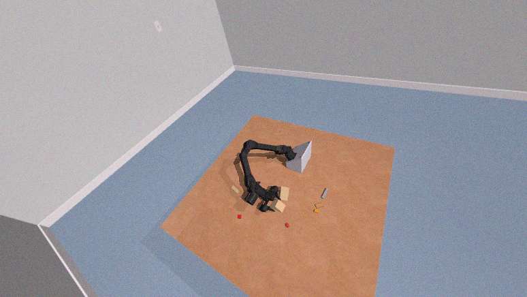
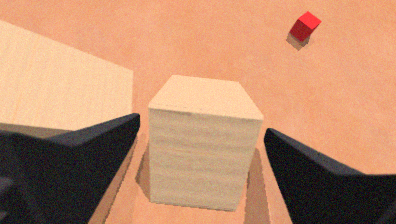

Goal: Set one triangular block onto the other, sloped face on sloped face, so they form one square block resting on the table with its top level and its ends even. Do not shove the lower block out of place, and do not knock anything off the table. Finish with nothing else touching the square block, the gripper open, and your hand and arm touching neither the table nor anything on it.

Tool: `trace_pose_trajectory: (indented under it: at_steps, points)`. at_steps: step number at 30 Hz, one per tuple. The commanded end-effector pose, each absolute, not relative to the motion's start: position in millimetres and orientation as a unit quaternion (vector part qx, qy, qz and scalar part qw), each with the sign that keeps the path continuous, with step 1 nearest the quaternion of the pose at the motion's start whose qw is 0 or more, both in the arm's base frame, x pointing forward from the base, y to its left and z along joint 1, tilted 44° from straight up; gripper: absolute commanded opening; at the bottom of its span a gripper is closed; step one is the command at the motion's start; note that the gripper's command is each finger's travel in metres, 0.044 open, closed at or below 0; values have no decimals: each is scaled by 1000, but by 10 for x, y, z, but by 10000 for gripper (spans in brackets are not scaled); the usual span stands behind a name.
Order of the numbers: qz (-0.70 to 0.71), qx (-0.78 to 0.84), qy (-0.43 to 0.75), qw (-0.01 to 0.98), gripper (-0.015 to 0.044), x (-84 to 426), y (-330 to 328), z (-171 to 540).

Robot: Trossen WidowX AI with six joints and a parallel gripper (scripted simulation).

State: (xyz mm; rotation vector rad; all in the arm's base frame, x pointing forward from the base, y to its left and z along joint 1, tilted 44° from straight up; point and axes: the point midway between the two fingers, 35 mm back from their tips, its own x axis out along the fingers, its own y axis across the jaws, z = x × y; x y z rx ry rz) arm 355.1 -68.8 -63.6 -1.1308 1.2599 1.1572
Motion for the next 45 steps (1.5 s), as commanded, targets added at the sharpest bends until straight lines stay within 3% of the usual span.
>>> trace_pose_trajectory:
  at_steps: [1,5,12,20,45]
  points:
    - [482,-471,525,519,361,3550,-688,-636]
    - [482,-471,525,519,256,3550,-688,-636]
    - [482,-471,525,519,210,3550,-688,-636]
    - [483,-471,525,519,0,3582,-581,-528]
    - [484,-470,524,520,0,3631,19,80]
